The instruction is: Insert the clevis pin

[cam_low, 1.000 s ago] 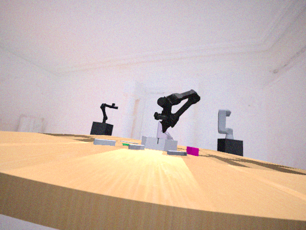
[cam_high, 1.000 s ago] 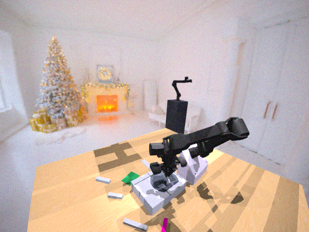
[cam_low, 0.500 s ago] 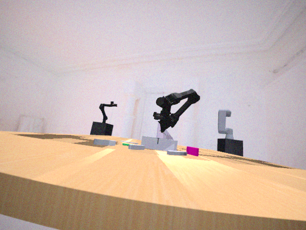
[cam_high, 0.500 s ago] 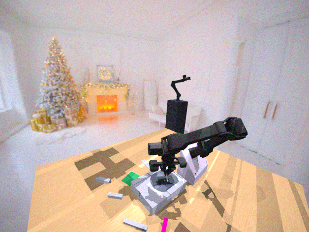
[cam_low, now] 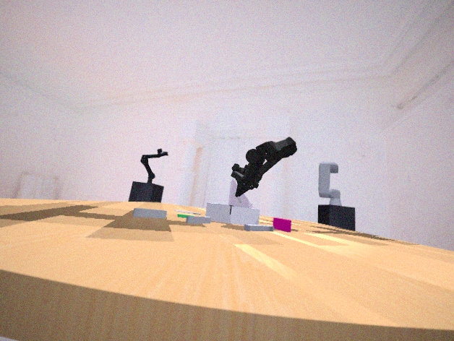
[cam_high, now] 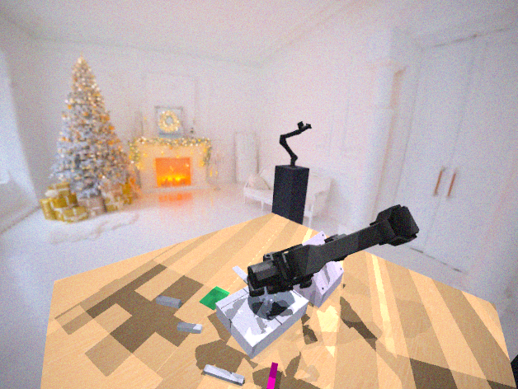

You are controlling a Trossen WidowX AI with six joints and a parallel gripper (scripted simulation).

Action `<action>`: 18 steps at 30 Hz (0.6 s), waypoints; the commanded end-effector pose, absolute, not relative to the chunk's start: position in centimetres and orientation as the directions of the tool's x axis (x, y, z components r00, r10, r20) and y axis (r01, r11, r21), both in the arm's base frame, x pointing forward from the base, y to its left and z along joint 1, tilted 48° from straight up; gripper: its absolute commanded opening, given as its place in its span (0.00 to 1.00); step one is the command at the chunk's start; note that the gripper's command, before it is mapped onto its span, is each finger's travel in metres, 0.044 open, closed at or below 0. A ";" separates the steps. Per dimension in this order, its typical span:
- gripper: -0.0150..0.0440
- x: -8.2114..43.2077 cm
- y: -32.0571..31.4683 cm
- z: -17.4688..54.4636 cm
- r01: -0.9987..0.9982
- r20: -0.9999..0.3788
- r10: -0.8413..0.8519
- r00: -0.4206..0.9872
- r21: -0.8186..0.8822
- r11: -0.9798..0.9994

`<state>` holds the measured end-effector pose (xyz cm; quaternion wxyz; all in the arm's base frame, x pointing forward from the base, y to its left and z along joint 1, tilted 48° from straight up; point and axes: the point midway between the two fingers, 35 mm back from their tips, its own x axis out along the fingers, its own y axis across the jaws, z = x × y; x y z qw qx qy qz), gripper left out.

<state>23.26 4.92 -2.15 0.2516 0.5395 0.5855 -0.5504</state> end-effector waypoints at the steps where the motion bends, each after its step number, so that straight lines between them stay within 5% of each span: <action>1: 0.25 23.5 5.1 -1.9 0.910 -0.911 0.272 -0.308 -0.366 -0.194; 18: 0.25 23.8 6.7 -1.9 0.907 -0.900 -0.164 -0.405 -0.372 -0.199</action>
